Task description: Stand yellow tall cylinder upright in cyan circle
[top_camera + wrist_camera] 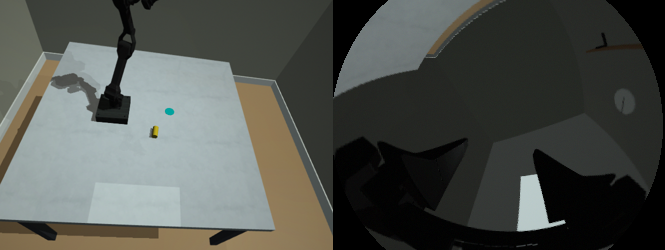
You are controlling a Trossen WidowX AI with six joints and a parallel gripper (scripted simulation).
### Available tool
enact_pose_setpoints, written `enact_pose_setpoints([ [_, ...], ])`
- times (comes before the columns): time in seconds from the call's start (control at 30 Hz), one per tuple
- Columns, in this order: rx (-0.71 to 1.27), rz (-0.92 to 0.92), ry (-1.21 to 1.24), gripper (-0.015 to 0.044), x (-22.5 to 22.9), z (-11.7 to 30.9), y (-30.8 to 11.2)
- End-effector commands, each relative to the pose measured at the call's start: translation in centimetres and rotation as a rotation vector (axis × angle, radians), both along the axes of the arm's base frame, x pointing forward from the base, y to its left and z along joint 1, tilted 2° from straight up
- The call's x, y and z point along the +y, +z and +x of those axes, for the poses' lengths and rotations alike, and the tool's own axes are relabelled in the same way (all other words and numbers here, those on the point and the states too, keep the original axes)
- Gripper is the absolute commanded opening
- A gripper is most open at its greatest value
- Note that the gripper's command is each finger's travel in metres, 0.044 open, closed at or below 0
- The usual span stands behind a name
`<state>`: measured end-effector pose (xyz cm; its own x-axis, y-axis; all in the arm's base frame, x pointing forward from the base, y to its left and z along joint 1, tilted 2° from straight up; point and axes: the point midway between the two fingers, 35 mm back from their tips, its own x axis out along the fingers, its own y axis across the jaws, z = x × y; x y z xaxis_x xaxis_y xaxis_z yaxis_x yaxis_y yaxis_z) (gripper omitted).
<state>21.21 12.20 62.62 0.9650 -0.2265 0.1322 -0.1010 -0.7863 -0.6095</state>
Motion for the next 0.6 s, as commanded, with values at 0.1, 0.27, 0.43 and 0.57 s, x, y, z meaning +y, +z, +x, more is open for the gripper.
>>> enact_pose_setpoints([
  [0.1,-0.039,0.025,0.048,0.0309,-0.3,-0.8,0.8],
  [0.27,-0.178,0.117,0.191,0.0309,-2.1,-3.5,3.5],
  [0.43,-0.310,0.222,0.283,0.0309,-5.8,-6.1,6.0],
  [0.57,-0.409,0.314,0.329,0.0309,-9.5,-7.7,7.3],
])
